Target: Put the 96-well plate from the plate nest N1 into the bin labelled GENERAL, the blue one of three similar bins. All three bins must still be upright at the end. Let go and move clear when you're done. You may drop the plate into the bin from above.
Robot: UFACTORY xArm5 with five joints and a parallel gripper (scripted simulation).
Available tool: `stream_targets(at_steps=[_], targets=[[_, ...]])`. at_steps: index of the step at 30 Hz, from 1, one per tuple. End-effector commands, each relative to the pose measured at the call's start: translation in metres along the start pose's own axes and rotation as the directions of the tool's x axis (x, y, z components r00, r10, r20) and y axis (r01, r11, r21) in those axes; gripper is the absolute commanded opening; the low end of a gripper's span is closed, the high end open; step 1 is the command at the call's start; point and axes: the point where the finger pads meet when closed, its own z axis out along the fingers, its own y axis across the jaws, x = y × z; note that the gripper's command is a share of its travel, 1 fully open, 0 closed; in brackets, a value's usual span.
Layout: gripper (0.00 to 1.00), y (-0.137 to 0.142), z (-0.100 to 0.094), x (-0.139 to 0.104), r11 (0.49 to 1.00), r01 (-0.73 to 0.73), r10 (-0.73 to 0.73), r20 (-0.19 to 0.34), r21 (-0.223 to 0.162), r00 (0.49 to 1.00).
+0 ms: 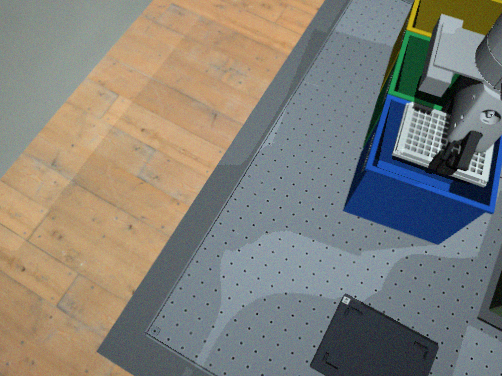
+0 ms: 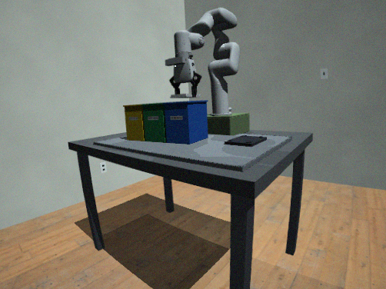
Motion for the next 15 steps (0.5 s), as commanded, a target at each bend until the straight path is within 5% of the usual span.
stream_targets(at_steps=[1, 15], targets=[[0.0, 0.0001, -0.0005, 0.0012, 1.0, 0.0, 0.0, -0.003, 0.0, 1.0], [0.0, 0.0001, 0.0015, 0.0012, 1.0, 0.0, 0.0, -0.003, 0.0, 1.0]])
